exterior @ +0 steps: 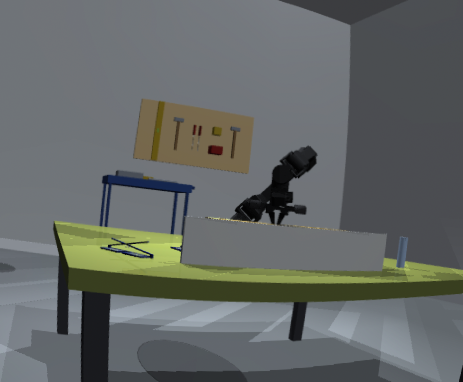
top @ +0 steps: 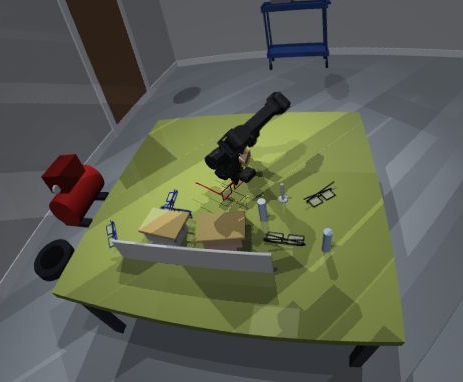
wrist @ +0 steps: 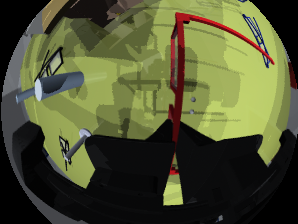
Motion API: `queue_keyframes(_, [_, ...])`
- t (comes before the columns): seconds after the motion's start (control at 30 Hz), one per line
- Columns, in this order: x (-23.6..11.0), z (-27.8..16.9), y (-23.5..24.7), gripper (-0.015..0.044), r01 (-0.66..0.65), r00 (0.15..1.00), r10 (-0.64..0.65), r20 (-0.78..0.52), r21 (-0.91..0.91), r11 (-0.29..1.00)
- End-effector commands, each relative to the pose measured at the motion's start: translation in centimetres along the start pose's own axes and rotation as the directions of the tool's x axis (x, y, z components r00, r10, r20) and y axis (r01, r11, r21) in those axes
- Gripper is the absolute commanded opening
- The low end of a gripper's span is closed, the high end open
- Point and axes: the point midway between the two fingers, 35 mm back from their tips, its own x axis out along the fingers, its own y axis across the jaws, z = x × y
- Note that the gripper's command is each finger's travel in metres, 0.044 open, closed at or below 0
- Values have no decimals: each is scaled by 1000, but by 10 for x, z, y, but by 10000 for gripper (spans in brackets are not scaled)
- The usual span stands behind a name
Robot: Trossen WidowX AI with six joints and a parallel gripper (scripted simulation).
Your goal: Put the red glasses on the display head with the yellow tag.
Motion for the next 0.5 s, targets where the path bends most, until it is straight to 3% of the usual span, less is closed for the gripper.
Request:
queue_keyframes(0.0, [5, -1, 0, 0, -3, 1000, 3, -5, 6, 1000])
queue_keyframes(0.47, [16, -2, 0, 0, -4, 1000, 4, -5, 6, 1000])
